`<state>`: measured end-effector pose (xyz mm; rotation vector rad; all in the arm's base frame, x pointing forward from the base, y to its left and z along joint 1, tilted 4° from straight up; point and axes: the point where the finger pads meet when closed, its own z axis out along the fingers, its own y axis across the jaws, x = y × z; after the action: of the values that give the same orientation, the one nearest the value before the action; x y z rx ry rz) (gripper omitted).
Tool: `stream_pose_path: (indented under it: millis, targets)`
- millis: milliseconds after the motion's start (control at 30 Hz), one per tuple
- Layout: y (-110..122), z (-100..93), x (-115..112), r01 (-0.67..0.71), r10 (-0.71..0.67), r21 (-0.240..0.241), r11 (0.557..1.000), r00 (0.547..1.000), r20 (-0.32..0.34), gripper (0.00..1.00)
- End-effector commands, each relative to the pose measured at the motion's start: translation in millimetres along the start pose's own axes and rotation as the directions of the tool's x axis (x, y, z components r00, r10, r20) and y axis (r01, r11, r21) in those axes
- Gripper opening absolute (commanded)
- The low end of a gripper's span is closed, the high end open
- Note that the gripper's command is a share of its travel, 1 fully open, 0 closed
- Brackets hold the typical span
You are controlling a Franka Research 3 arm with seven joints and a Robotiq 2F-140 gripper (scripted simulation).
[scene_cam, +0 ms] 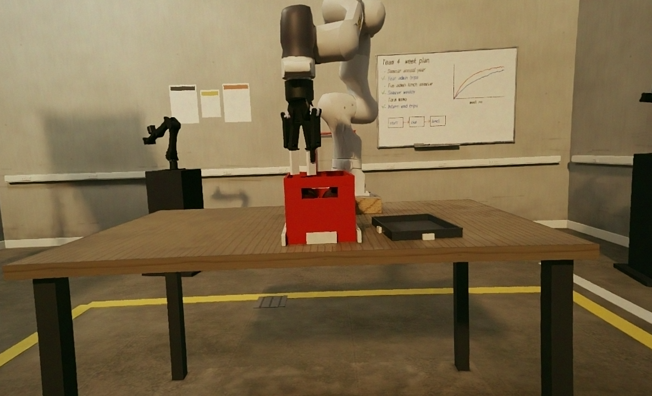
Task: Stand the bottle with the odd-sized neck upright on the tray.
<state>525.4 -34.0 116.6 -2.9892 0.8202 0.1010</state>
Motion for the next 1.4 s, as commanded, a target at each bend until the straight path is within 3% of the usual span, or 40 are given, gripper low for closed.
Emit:
stream_pose_path:
  millis: [0,900,1367]
  targets:
    - [-0.2,3.3,0.8,0.004,-0.004,0.001,1.000,1.000,-0.002,0.44]
    - [-0.2,33.3,0.8,0.004,-0.004,0.001,1.000,1.000,-0.002,0.44]
    - [-0.2,38.9,0.8,0.004,-0.004,0.001,1.000,1.000,-0.002,0.44]
